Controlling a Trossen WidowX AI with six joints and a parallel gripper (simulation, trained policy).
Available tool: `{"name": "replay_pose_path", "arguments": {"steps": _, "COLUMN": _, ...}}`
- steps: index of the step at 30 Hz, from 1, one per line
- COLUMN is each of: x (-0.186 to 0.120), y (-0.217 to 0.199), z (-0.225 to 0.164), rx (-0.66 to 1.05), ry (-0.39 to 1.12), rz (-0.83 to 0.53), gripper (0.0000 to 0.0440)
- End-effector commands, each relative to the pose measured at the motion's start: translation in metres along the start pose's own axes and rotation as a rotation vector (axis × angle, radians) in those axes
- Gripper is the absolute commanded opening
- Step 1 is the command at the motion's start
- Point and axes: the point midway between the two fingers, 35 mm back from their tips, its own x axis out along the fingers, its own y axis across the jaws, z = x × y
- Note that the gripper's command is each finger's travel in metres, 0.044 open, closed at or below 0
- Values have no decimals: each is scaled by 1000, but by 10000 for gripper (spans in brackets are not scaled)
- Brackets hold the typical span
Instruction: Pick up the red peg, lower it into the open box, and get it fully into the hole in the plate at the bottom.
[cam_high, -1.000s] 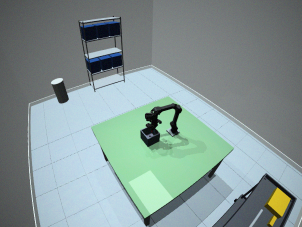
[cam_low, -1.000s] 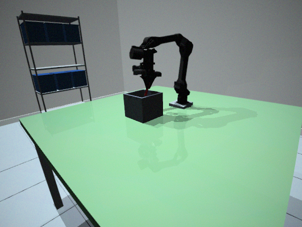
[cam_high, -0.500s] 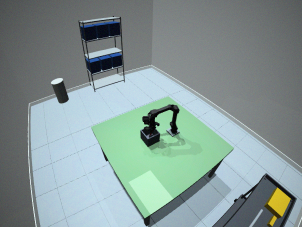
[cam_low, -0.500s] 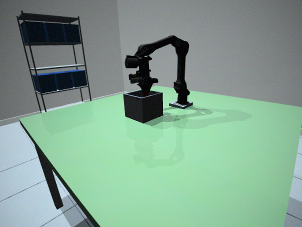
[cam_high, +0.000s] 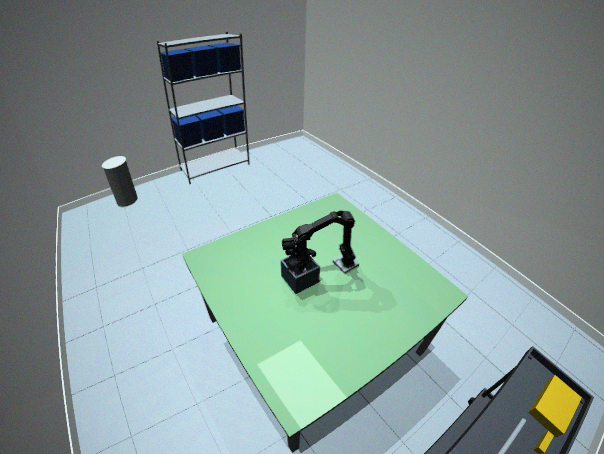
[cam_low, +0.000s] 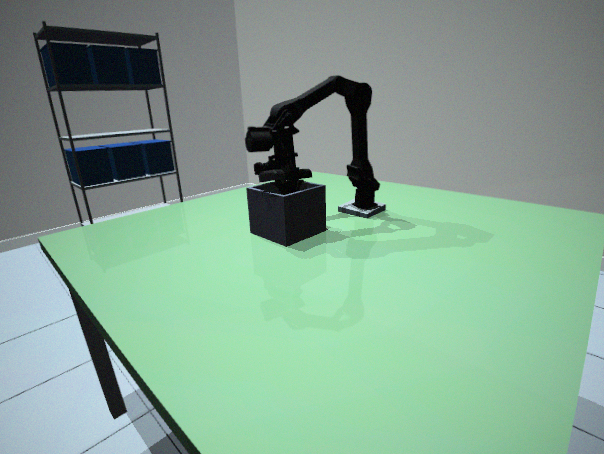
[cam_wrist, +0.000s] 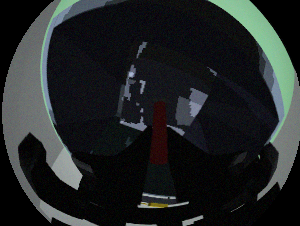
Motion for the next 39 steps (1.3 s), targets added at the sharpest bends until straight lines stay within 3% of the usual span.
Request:
{"name": "replay_pose_path", "arguments": {"steps": 1, "x": 9, "y": 0, "z": 1, "rx": -16, "ry": 8, "rz": -6, "gripper": 3}}
{"name": "replay_pose_path", "arguments": {"steps": 7, "x": 18, "y": 0, "z": 2, "rx": -39, "ry": 15, "rz": -19, "gripper": 142}}
{"name": "replay_pose_path", "arguments": {"steps": 39, "x": -35, "y": 51, "z": 2, "rx": -64, "ry": 213, "rz": 192, "gripper": 128}}
